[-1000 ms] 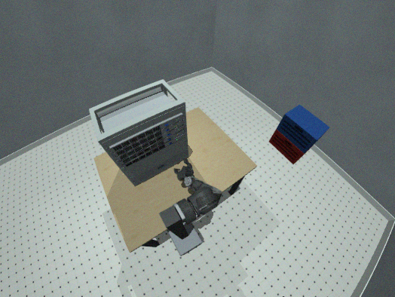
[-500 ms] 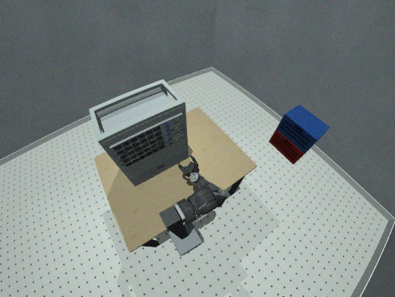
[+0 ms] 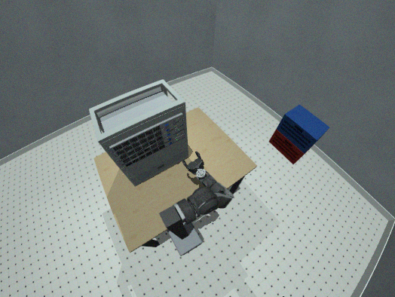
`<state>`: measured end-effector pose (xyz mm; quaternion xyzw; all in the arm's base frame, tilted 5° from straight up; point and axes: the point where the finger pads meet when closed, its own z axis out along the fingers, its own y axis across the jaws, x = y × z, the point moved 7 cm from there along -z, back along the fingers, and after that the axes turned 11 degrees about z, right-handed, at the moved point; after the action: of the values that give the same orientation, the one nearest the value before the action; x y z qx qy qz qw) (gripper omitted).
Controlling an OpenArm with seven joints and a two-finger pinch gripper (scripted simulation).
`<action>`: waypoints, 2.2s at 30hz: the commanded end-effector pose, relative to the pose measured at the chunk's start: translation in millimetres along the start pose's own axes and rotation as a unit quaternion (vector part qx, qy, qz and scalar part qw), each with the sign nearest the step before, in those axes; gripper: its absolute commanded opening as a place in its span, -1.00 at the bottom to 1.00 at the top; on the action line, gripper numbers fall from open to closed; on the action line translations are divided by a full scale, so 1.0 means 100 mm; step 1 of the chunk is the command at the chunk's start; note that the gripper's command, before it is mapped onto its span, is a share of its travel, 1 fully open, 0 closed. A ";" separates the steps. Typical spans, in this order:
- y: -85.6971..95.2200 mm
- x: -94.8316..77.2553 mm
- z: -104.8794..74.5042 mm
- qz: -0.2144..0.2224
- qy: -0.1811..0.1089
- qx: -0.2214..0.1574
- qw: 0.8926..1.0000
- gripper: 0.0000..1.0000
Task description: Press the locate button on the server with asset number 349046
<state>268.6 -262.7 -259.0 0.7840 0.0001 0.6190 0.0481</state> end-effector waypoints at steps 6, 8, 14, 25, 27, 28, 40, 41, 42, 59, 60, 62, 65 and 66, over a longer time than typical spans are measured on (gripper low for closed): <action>0.13 0.25 -0.08 0.046 0.030 0.018 0.998 0.20; 0.16 0.31 -0.10 0.056 0.038 0.023 0.997 0.20; 0.21 0.45 -0.17 0.075 0.055 0.036 0.995 0.20; 0.26 0.62 -0.25 0.095 0.077 0.054 0.991 0.20; 0.27 0.64 -0.25 0.097 0.079 0.055 0.991 0.20; 0.27 0.64 -0.26 0.097 0.080 0.056 0.990 0.20; 0.27 0.65 -0.26 0.098 0.081 0.057 0.990 0.20; 0.27 0.65 -0.26 0.098 0.081 0.057 0.990 0.20; 0.27 0.65 -0.26 0.098 0.081 0.057 0.990 0.20; 0.27 0.66 -0.25 0.098 0.083 0.059 0.990 0.20; 0.27 0.66 -0.25 0.098 0.083 0.059 0.990 0.20; 0.27 0.66 -0.25 0.098 0.083 0.059 0.990 0.20; 0.27 0.66 -0.25 0.098 0.083 0.059 0.990 0.20; 0.27 0.66 -0.25 0.098 0.083 0.059 0.990 0.20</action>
<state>257.3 -283.3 -190.4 0.7318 -0.0395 0.6779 -0.0584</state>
